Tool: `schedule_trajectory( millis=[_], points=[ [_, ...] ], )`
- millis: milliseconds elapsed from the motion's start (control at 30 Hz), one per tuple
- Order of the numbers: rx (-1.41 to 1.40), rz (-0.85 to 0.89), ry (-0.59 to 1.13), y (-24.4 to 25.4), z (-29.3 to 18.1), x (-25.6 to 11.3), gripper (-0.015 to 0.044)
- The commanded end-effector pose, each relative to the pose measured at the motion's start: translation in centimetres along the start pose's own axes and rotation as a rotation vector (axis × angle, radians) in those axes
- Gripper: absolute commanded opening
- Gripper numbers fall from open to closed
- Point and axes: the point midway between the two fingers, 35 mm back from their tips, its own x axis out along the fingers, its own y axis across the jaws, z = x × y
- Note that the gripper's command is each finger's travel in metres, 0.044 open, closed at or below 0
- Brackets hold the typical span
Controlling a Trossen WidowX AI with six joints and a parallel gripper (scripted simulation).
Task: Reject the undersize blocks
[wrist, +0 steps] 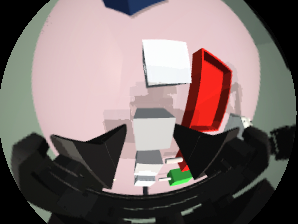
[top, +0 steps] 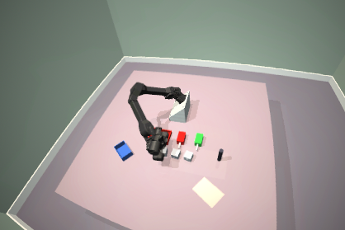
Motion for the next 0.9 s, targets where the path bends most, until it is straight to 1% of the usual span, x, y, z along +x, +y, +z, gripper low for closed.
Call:
schedule_trajectory(
  millis=[0, 267, 367, 700, 800, 867],
  points=[
    [-0.008, -0.006, -0.004, -0.3, -0.1, 0.7, 0.0325],
    [-0.008, -0.006, -0.006, -0.4, 0.0, 1.6, 0.0325],
    [0.000, -0.003, -0.002, -0.2, 0.1, 1.3, 0.0246],
    [0.000, -0.003, -0.002, -0.2, 0.1, 1.3, 0.0180],
    [-0.001, -0.003, -0.001, -0.1, 0.0, 0.5, 0.0101],
    [-0.003, -0.003, 0.001, 0.0, -0.1, -1.8, 0.0048]
  ],
)
